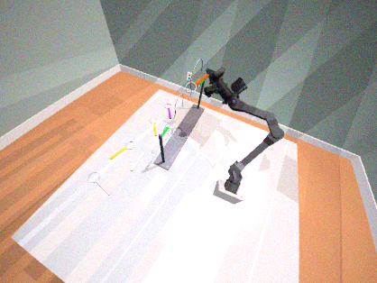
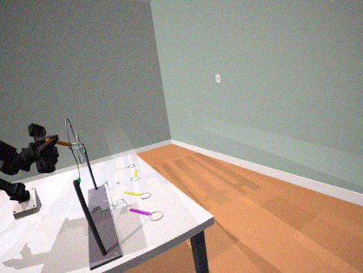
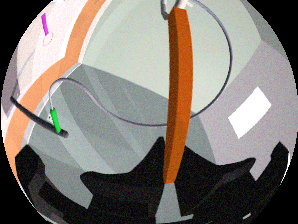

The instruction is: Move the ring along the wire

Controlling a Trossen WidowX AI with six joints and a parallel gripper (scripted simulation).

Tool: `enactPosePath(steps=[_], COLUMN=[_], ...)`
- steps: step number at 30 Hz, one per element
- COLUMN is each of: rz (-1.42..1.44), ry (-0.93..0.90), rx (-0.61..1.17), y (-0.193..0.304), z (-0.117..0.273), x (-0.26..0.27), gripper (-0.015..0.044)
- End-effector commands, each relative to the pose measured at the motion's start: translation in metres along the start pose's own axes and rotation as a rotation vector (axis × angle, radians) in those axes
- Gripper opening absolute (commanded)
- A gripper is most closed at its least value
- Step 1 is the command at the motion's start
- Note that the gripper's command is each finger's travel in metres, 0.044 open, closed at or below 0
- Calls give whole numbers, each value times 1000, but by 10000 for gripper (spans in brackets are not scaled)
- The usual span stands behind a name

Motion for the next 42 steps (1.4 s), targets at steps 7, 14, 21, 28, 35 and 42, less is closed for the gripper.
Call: enactPosePath(steps=[7, 14, 21, 28, 35, 42], rz=[76, 82, 36, -56, -168, -310], ry=[49, 52, 25, -28, -92, -174], rx=[1, 2, 6, 12, 18, 25], y=[1, 2, 2, -1, -6, -15], z=[0, 0, 1, 3, 7, 13], x=[2, 8, 19, 36, 53, 72], gripper=[-150, -150, -150, -150, -150, -150])
Point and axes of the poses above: the point midway between the two fingers, 35 mm back from their tips, its own z axis back along the fingers, its own x axis across the jaws, y = z × x, the point moved 4 cm from there along z, back along the fingers, and after that the axes turned 8 degrees about z, right-handed, at the moved point
